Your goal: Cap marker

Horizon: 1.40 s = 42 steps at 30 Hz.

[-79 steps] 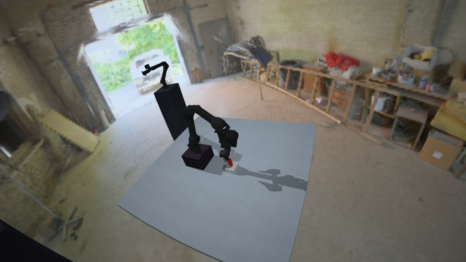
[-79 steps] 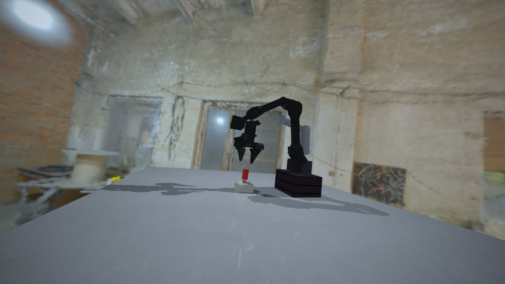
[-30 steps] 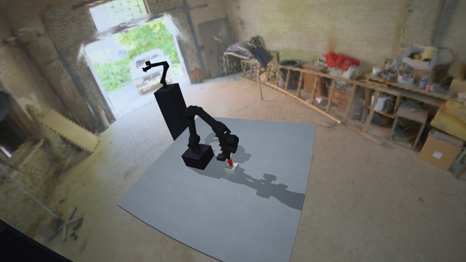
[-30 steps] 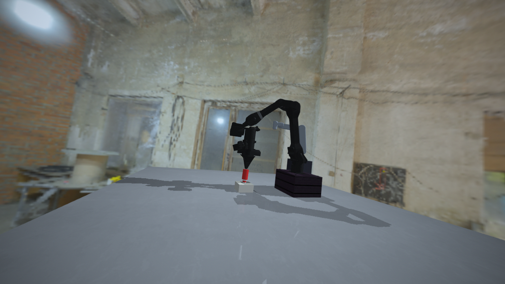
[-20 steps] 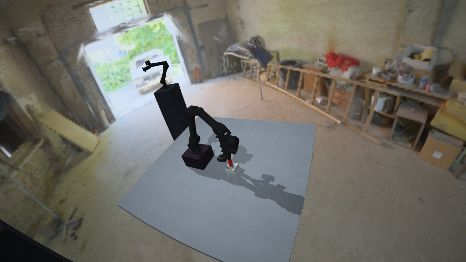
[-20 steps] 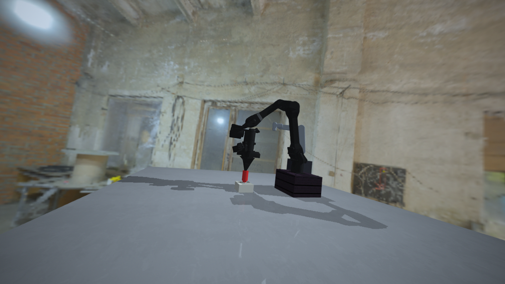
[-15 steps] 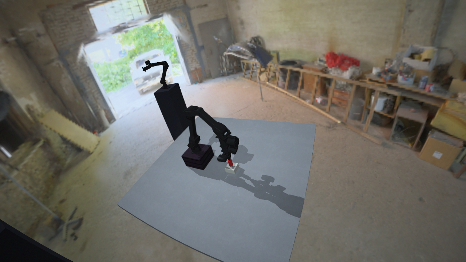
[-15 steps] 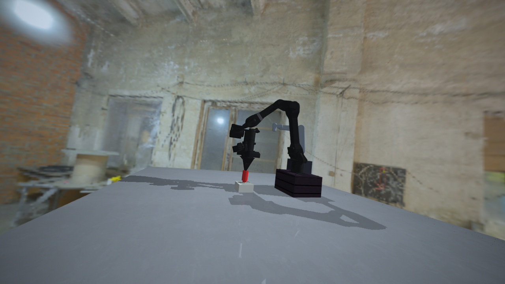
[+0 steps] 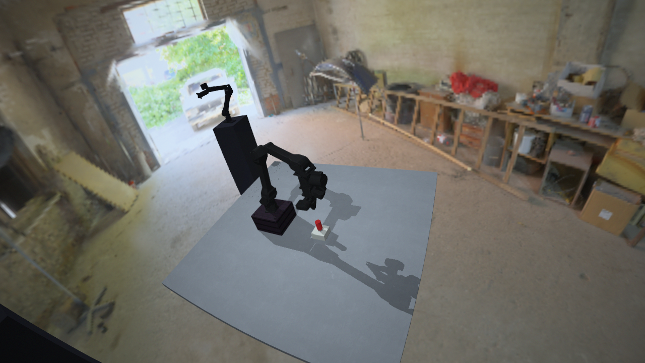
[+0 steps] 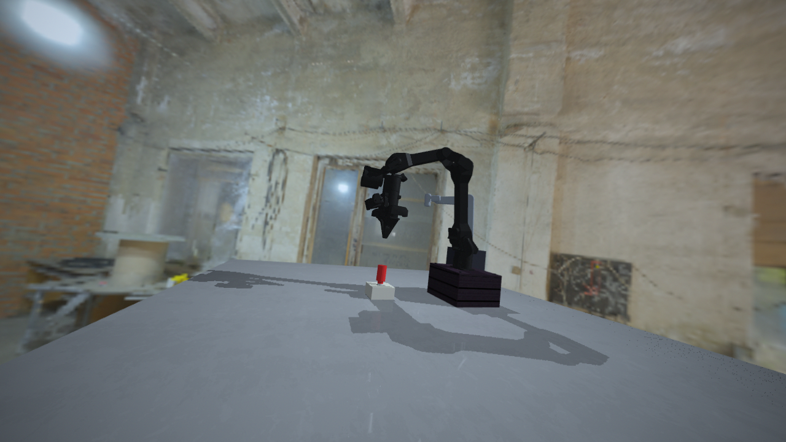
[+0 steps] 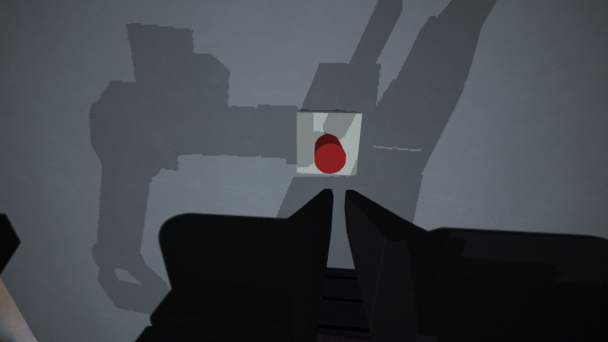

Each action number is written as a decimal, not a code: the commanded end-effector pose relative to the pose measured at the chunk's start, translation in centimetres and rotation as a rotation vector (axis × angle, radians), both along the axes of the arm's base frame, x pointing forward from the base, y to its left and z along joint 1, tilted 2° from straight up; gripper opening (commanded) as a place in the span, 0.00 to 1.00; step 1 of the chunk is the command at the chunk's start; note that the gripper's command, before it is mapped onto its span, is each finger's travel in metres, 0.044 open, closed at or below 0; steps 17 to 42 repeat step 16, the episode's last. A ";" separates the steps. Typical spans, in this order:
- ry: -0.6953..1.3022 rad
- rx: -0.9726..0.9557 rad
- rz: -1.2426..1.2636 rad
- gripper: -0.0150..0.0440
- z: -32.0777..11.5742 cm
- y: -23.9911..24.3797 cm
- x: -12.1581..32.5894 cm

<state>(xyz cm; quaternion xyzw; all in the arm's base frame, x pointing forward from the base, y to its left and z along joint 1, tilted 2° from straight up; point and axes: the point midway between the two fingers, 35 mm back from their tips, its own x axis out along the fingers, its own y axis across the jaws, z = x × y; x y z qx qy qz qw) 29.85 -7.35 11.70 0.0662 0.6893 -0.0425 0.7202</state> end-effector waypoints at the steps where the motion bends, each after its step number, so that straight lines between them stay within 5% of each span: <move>1: 0.007 0.002 0.003 0.43 0.1 0.0 -0.1; 14: 0.007 0.002 0.003 1.00 0.1 0.0 -0.1; 42: 0.007 0.002 0.003 1.00 0.1 0.0 -0.1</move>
